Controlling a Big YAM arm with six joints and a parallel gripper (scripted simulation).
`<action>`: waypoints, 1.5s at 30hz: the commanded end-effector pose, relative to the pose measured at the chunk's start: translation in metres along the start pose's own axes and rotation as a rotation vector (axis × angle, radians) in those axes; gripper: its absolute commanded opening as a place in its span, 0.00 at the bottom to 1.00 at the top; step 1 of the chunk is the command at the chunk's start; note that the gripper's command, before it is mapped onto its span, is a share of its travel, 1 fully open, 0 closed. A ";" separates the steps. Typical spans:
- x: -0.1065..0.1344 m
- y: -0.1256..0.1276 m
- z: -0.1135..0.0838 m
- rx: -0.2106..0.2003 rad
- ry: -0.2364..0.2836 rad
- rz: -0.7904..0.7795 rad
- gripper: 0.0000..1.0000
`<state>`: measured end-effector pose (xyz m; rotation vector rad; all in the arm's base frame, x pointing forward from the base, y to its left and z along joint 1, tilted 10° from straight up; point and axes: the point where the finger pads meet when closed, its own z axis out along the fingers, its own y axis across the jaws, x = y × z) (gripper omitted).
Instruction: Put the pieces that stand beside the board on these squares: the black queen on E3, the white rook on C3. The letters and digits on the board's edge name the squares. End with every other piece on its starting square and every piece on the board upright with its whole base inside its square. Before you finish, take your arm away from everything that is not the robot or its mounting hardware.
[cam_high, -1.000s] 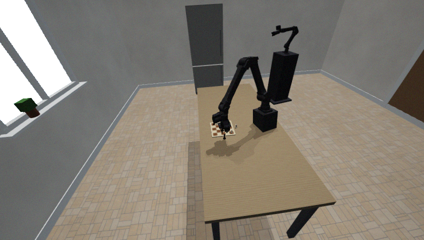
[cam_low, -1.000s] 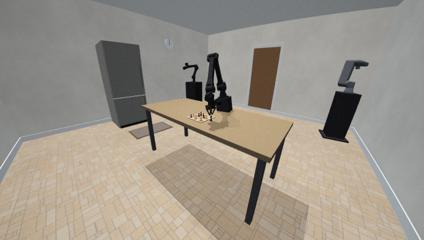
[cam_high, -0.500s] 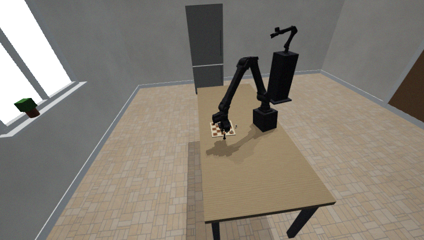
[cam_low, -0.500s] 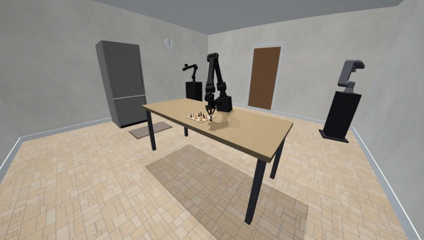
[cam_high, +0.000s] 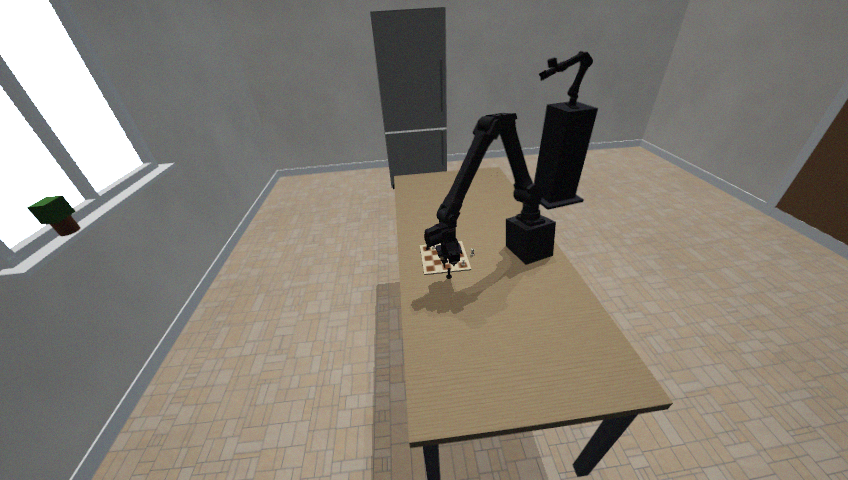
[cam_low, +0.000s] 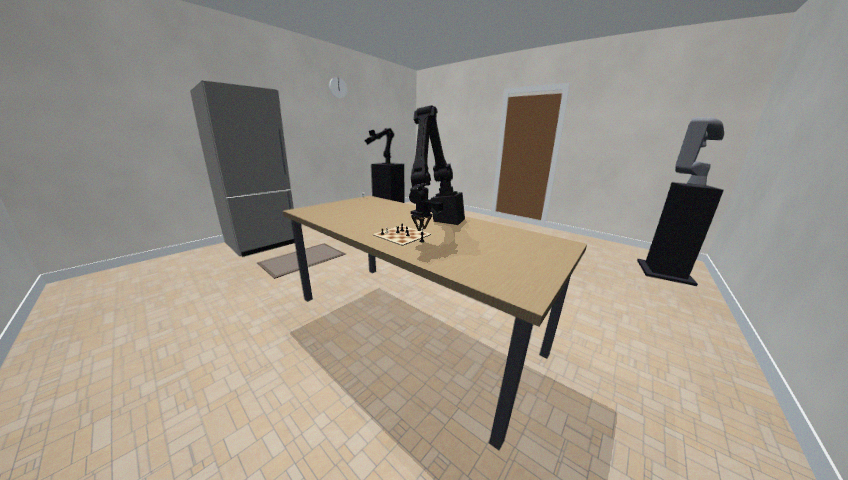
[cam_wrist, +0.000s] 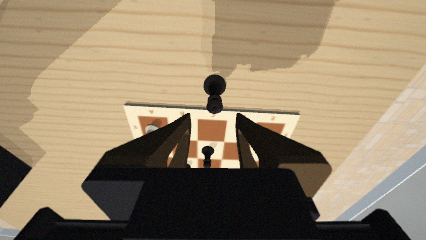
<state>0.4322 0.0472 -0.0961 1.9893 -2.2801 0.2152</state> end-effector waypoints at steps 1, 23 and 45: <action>-0.006 -0.024 -0.021 0.063 -0.023 -0.007 0.40; -0.007 -0.026 -0.021 0.064 -0.023 -0.007 0.40; -0.008 -0.028 -0.022 0.065 -0.023 -0.008 0.40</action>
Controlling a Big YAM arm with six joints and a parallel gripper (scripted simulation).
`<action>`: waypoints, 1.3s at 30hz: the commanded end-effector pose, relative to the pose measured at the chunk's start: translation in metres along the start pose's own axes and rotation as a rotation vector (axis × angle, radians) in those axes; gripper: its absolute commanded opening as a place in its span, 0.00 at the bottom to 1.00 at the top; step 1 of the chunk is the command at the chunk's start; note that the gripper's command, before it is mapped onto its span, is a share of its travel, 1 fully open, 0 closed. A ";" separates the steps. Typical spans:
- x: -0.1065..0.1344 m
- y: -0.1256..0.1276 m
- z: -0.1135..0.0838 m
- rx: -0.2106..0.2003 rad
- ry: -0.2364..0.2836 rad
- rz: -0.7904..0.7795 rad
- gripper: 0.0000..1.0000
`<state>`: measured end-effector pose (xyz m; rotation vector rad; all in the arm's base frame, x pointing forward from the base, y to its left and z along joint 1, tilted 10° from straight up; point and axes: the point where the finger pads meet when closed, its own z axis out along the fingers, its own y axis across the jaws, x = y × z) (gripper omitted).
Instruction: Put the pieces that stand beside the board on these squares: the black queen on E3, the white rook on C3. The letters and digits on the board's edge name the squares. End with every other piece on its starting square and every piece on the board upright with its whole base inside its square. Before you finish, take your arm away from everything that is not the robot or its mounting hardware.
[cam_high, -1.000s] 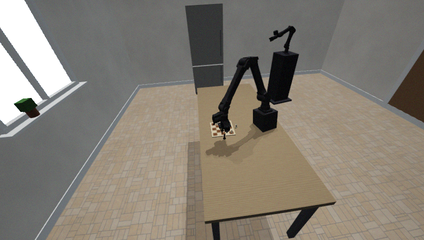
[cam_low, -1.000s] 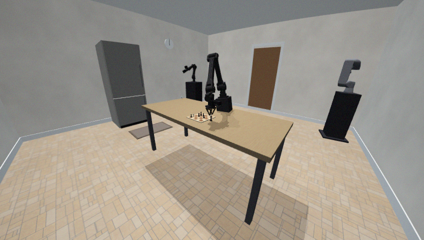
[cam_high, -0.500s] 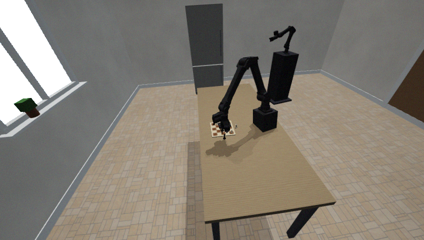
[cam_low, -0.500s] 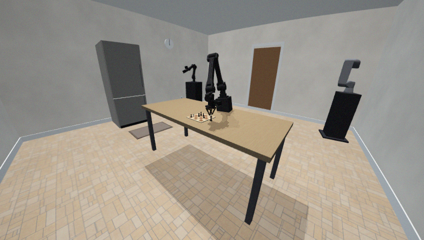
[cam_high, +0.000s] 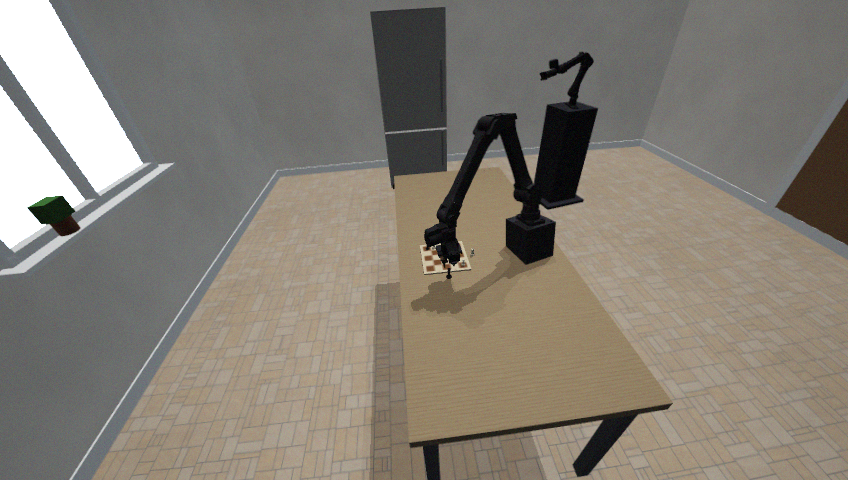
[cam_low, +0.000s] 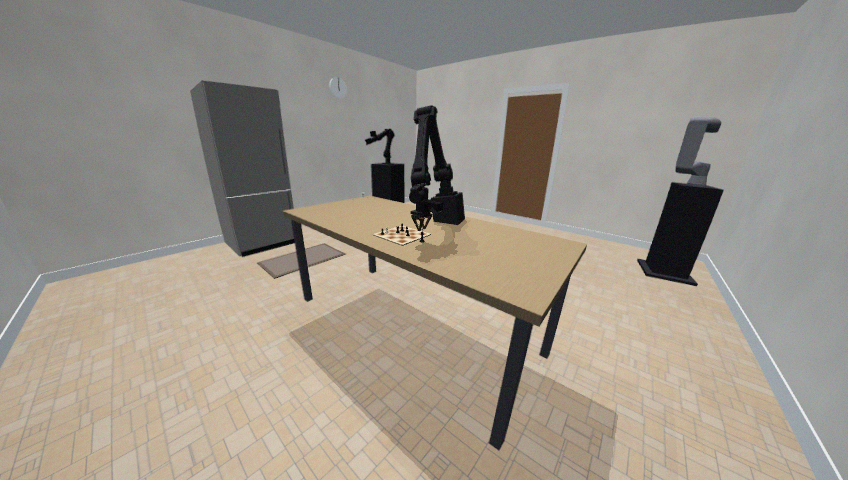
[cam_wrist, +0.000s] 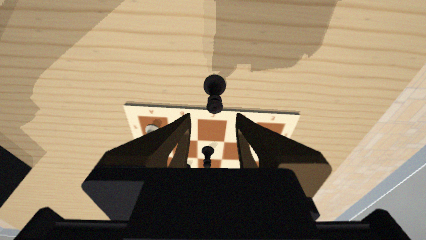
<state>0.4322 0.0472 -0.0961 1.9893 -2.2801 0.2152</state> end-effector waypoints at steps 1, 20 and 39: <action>-0.008 -0.029 -0.022 0.066 -0.023 -0.008 0.40; -0.009 -0.026 -0.018 0.053 -0.019 -0.012 0.40; -0.009 -0.026 -0.018 0.053 -0.019 -0.012 0.40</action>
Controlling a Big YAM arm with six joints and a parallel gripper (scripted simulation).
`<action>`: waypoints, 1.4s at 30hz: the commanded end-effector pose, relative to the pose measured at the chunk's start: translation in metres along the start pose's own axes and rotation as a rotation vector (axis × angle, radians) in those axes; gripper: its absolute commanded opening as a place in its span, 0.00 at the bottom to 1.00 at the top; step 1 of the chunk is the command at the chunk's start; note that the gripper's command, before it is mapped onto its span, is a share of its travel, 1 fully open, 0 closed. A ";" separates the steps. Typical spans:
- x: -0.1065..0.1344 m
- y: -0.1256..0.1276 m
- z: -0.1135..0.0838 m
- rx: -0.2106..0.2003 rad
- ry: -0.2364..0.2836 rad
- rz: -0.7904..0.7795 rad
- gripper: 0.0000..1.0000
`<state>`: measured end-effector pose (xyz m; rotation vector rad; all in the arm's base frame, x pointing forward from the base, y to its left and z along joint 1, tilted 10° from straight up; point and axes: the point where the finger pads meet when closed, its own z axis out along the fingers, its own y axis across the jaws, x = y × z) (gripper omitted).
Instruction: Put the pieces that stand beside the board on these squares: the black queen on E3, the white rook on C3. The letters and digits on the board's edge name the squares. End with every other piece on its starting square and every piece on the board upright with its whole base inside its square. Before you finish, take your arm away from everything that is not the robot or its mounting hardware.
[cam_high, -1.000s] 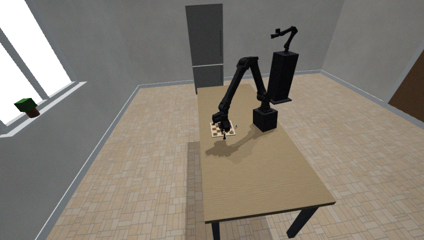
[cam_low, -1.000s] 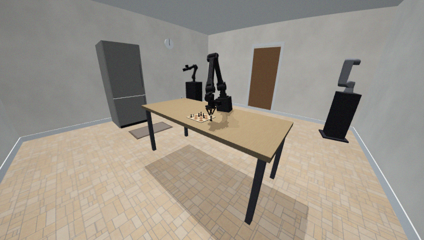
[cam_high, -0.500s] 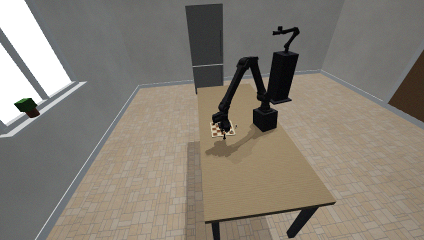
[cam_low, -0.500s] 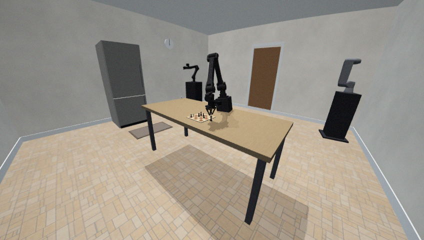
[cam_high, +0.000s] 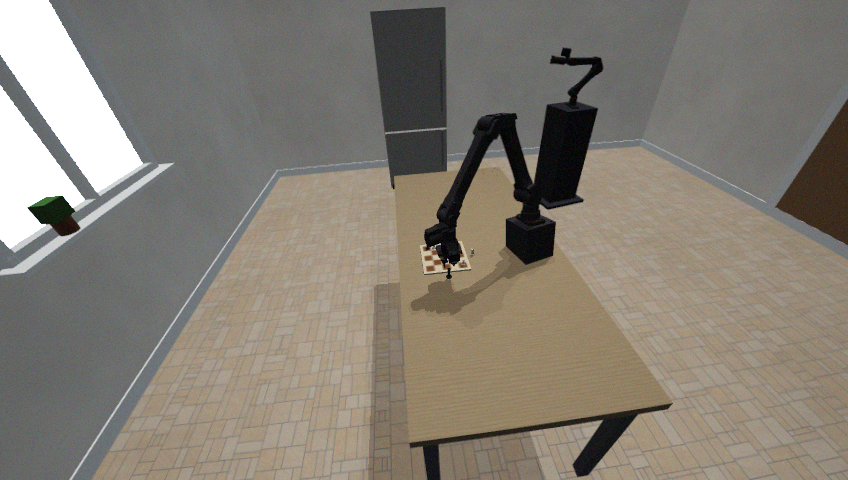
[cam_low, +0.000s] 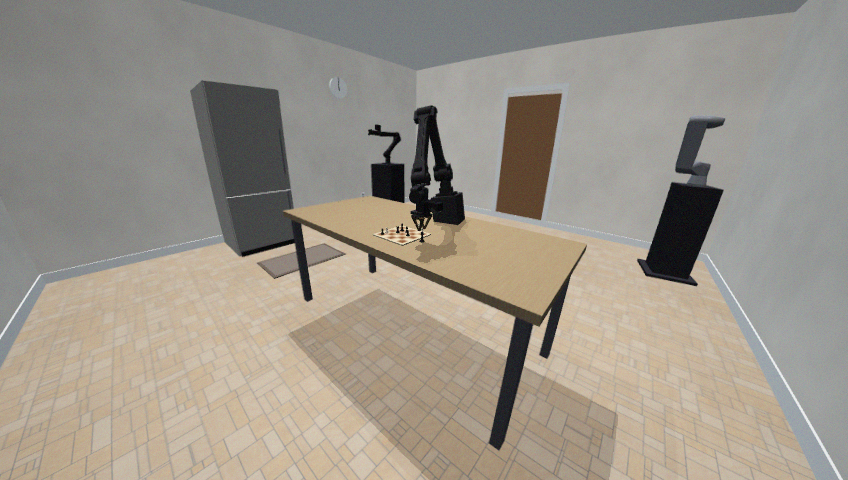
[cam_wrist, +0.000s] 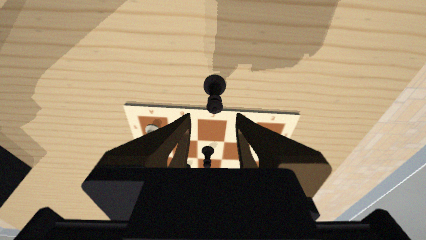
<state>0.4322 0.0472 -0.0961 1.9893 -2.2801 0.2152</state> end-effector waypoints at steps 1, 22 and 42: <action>-0.009 -0.026 -0.018 0.053 -0.019 -0.012 0.40; -0.003 -0.027 0.009 0.046 -0.016 0.004 0.40; -0.005 -0.027 0.024 0.059 -0.020 -0.001 0.40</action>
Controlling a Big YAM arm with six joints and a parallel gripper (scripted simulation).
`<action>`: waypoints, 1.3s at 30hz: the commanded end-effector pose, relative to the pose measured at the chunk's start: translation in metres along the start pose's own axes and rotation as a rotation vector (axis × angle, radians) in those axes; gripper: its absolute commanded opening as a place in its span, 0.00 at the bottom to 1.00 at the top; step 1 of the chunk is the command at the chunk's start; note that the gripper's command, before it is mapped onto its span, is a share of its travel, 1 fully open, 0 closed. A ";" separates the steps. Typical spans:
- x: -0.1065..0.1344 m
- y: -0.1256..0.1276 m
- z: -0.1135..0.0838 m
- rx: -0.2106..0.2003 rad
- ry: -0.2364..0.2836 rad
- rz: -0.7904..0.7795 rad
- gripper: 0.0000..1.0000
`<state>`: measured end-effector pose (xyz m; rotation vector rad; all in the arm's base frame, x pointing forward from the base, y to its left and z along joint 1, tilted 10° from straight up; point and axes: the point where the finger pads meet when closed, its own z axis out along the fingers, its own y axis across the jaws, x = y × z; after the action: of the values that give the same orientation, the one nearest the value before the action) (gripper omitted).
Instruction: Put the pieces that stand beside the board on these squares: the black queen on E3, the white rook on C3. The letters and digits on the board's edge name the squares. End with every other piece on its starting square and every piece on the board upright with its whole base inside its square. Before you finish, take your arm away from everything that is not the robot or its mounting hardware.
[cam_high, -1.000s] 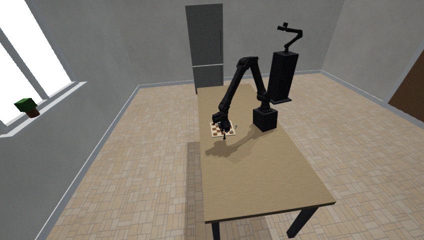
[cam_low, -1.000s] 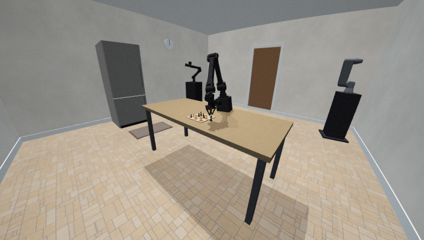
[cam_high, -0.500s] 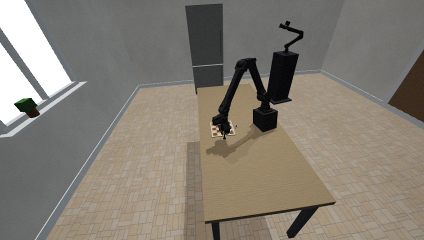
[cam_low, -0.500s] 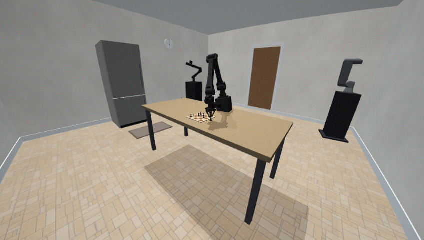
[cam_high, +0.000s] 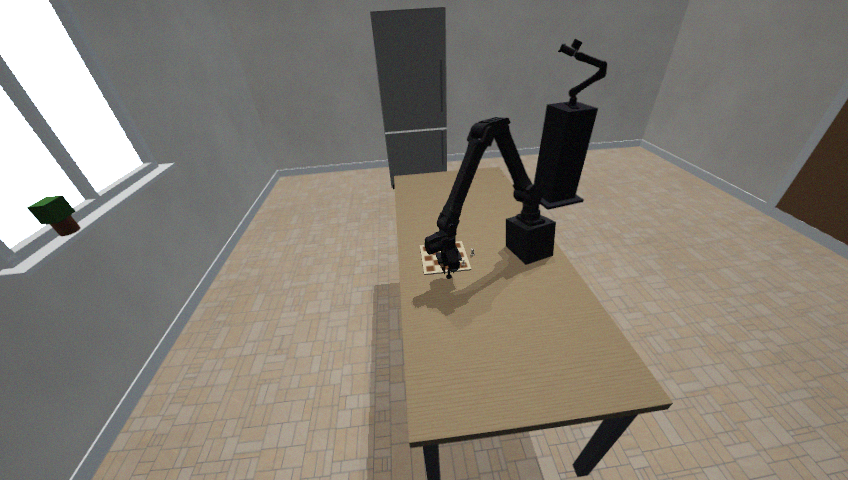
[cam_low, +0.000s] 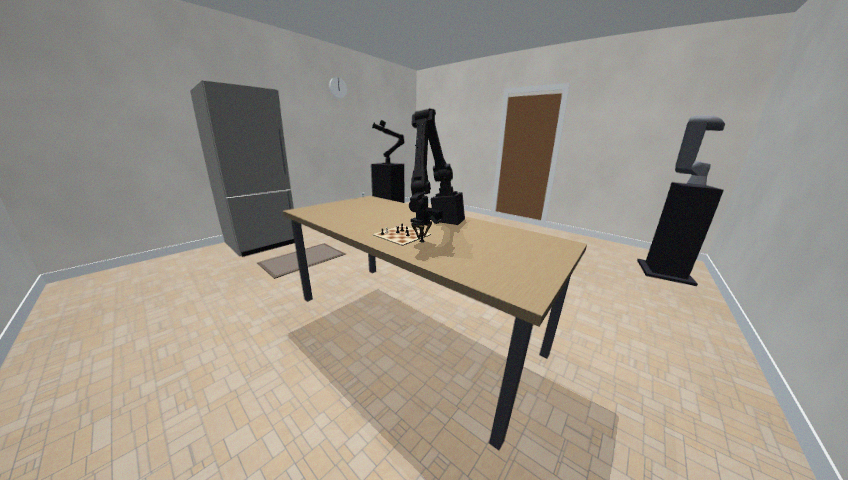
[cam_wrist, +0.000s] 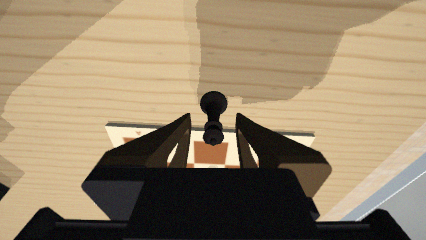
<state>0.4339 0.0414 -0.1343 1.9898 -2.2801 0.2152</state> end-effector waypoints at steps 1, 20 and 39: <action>-0.004 -0.026 -0.015 0.059 -0.020 -0.001 0.40; -0.003 -0.026 -0.015 0.058 -0.019 -0.001 0.40; -0.003 -0.026 -0.015 0.058 -0.019 -0.001 0.00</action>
<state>0.4337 0.0414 -0.1345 1.9908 -2.2787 0.2147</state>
